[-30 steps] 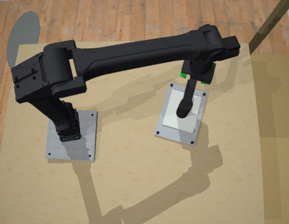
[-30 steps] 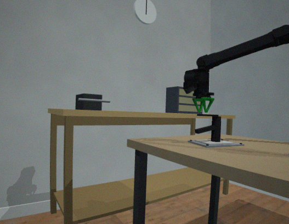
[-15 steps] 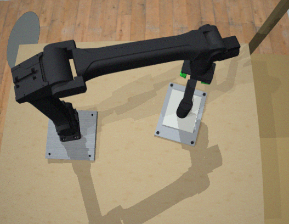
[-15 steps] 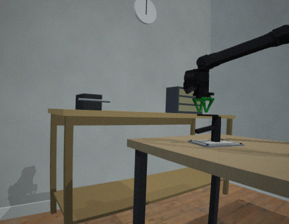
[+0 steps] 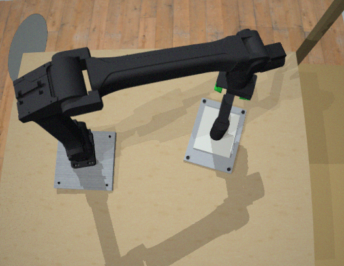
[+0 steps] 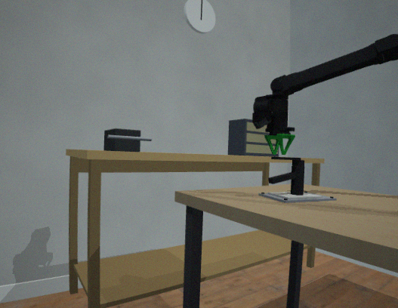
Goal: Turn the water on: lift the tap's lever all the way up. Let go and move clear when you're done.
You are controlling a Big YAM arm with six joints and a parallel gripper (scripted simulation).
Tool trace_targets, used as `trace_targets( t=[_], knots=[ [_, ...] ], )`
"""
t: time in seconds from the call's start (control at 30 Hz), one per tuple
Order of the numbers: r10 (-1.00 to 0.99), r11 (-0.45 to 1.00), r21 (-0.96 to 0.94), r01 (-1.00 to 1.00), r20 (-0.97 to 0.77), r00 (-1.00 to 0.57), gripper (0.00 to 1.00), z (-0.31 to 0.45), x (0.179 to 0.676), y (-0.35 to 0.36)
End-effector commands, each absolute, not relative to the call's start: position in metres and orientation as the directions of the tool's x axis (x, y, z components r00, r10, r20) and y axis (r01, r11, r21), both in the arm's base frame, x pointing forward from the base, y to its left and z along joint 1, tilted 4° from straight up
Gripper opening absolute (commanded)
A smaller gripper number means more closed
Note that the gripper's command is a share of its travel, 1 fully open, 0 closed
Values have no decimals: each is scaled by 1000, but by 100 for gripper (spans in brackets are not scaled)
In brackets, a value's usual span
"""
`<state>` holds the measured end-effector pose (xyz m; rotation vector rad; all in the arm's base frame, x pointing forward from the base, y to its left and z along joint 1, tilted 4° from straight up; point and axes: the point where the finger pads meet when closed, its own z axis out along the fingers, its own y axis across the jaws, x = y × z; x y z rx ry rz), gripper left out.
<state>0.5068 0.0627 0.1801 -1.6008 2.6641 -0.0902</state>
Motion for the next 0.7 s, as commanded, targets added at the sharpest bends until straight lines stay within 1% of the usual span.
trace_targets(
  t=[0.0, 0.67],
  knots=[
    [-886, 462, -75, -884, 0, -463, 62, 177, 507, 62],
    [-886, 462, -60, -885, 10, -463, 62, 158, 508, 60]
  ],
)
